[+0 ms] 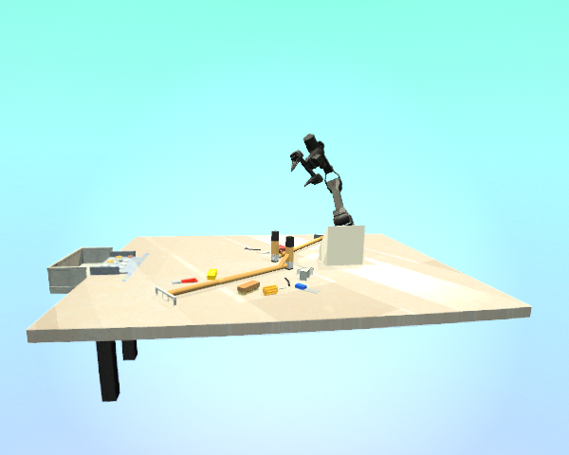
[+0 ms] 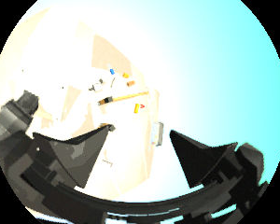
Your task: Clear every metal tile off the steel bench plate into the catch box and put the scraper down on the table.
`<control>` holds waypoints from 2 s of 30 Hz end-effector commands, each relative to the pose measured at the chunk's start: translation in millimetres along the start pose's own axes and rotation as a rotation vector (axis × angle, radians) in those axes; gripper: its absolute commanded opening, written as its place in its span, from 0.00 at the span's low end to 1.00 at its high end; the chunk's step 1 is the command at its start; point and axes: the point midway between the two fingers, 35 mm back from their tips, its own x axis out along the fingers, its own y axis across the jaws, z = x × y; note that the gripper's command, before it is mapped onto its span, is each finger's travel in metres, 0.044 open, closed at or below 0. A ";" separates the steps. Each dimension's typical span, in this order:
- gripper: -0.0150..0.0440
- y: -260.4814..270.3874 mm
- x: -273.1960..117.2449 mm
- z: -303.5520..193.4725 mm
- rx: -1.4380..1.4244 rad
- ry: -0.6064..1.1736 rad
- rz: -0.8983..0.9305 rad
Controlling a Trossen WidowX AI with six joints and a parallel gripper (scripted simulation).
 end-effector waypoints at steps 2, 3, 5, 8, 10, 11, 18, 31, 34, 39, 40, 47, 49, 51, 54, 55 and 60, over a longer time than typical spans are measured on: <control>1.00 7.0 -10.8 -15.6 -0.124 -0.021 0.045; 1.00 8.6 -12.5 -18.2 -0.146 -0.024 0.053; 1.00 11.8 -16.0 -23.2 -0.190 -0.033 0.070; 1.00 16.9 -21.4 -30.7 -0.255 -0.047 0.094; 1.00 20.5 -25.2 -35.6 -0.298 -0.058 0.110; 1.00 22.3 -27.2 -38.0 -0.320 -0.064 0.117; 1.00 34.9 -40.1 -52.6 -0.454 -0.105 0.162; 0.64 28.8 -21.3 -49.7 -0.551 -0.093 0.226; 0.51 26.3 -12.2 -48.3 -0.595 -0.090 0.255; 0.29 22.9 3.4 -46.2 -0.667 -0.086 0.305; 0.25 22.4 6.6 -45.8 -0.682 -0.086 0.315; 0.25 19.5 29.2 -43.3 -0.783 -0.090 0.386; 0.25 19.0 35.8 -42.6 -0.812 -0.092 0.407; 0.25 18.7 42.5 -42.0 -0.841 -0.095 0.427; 0.25 18.5 52.5 -41.2 -0.884 -0.102 0.458; 0.25 18.5 55.9 -40.9 -0.899 -0.104 0.469; 0.25 19.3 72.8 -39.7 -0.970 -0.118 0.521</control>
